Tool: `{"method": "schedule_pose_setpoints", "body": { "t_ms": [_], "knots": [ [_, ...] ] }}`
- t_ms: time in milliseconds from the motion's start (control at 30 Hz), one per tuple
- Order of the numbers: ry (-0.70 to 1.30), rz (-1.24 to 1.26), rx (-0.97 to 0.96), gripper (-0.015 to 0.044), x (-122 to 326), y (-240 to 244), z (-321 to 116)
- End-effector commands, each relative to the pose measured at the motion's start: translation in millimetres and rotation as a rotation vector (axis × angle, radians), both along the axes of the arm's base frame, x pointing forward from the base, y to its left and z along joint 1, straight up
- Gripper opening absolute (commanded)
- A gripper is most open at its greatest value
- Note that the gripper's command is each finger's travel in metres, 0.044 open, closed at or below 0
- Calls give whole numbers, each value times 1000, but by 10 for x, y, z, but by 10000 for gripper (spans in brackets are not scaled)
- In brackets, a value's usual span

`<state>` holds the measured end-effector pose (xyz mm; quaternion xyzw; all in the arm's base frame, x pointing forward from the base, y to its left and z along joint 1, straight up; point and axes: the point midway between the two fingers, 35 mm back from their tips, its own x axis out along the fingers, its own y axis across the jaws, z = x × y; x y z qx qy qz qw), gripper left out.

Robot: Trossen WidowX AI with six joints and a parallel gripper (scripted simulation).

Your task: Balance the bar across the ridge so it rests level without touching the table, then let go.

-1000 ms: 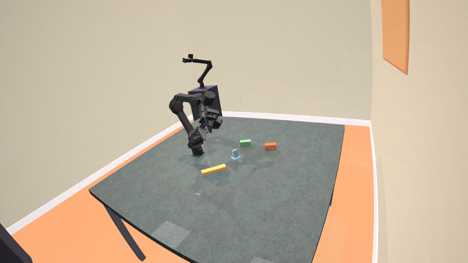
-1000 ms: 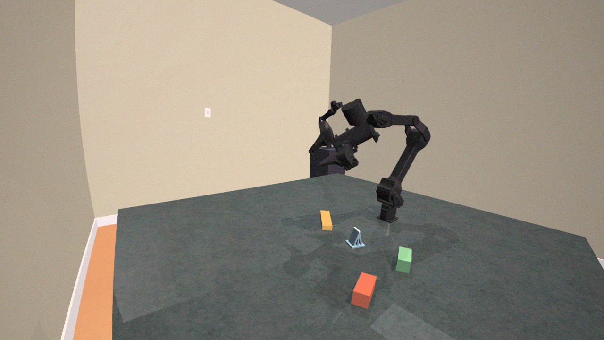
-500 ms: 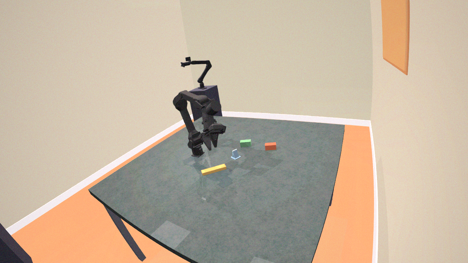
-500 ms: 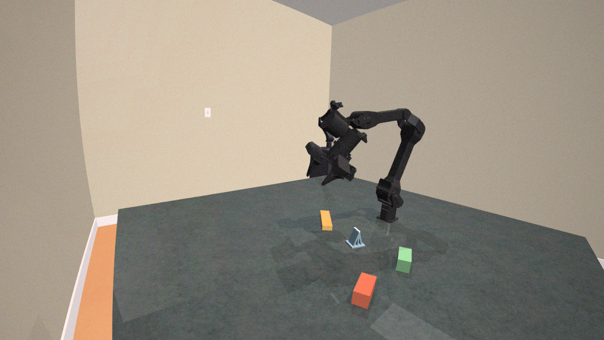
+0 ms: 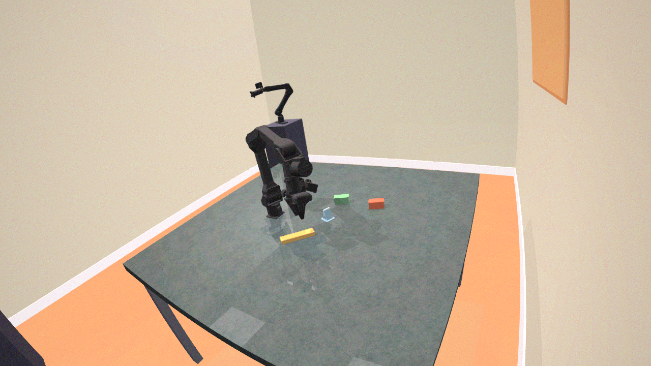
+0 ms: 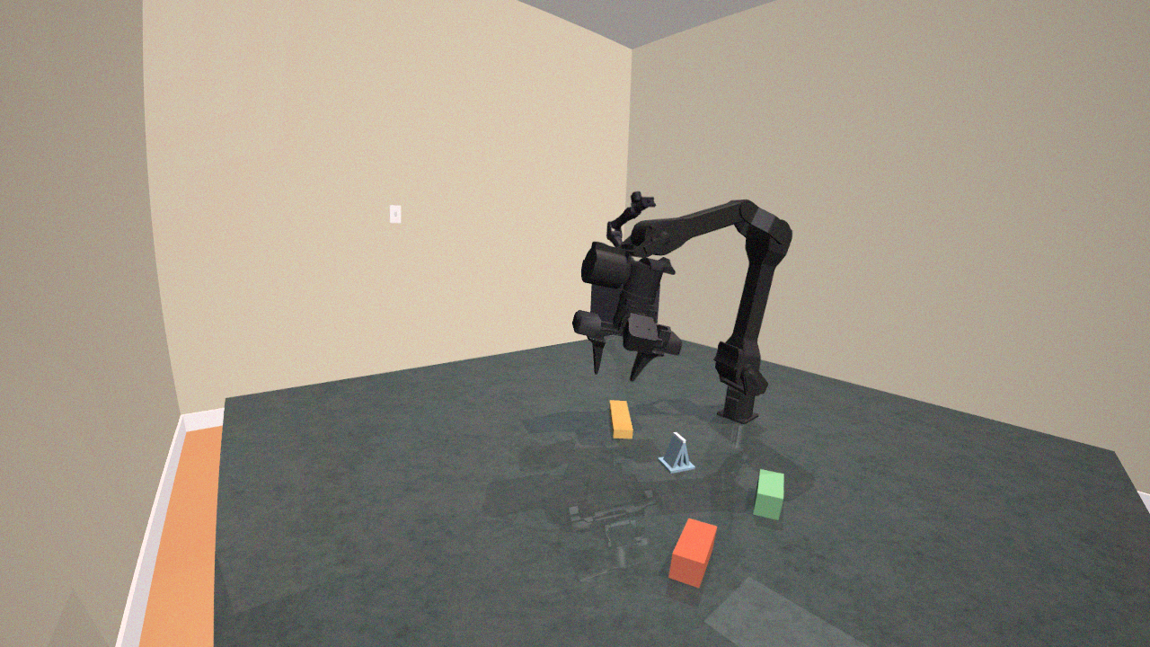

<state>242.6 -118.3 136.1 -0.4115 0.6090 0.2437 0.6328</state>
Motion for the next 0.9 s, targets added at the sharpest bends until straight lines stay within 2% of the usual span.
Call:
{"method": "schedule_pose_setpoints", "body": {
  "t_ms": [0,167,367,600,867],
  "knots": [
    [45,-51,86,315,-20,45,-90],
    [106,-120,191,315,-60,106,-192],
    [108,-122,195,315,-55,106,-263],
    [108,-122,195,315,-53,105,-635],
    [108,-122,195,315,-51,104,-685]
  ]
}}
